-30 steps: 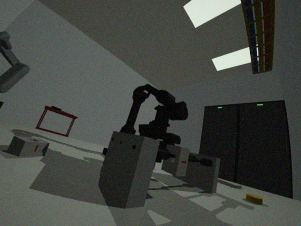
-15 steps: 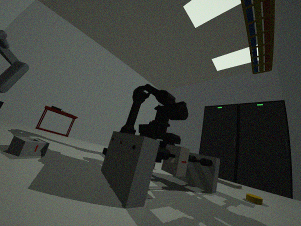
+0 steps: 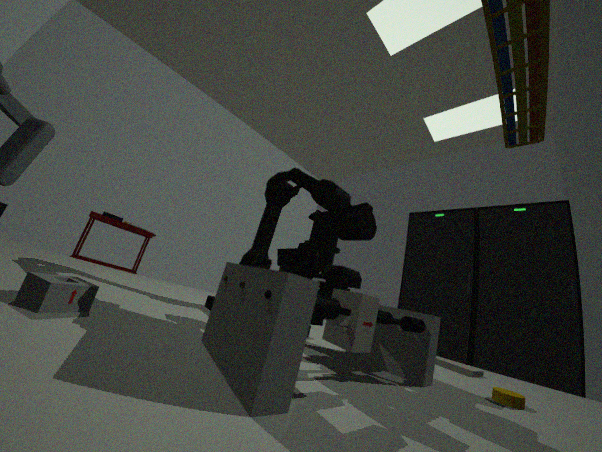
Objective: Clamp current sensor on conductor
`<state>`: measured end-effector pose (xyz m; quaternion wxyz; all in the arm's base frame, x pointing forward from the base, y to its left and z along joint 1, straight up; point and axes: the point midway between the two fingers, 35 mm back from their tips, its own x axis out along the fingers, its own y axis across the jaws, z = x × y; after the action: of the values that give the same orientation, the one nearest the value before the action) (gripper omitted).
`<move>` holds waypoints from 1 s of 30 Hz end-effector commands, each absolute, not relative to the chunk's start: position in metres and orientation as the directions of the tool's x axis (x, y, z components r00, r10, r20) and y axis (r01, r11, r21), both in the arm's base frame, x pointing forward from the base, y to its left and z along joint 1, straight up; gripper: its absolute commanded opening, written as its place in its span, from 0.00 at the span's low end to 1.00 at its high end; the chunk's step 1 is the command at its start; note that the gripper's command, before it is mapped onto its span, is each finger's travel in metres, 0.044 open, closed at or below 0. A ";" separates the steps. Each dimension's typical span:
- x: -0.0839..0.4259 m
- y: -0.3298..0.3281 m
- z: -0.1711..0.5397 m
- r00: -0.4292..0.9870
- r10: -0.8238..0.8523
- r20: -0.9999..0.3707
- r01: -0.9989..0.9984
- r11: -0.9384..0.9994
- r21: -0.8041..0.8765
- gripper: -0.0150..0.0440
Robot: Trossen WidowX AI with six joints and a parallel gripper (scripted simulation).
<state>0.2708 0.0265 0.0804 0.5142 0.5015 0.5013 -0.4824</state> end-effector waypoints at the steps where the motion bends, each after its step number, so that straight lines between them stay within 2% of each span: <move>1: 0.271 0.027 0.081 0.031 0.007 -0.999 0.999 0.032 0.031 0.25; 30: 0.270 0.027 0.094 0.033 0.003 -0.999 0.999 0.026 0.033 0.25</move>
<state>0.2692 0.0267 0.0881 0.5124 0.4989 0.5036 -0.4846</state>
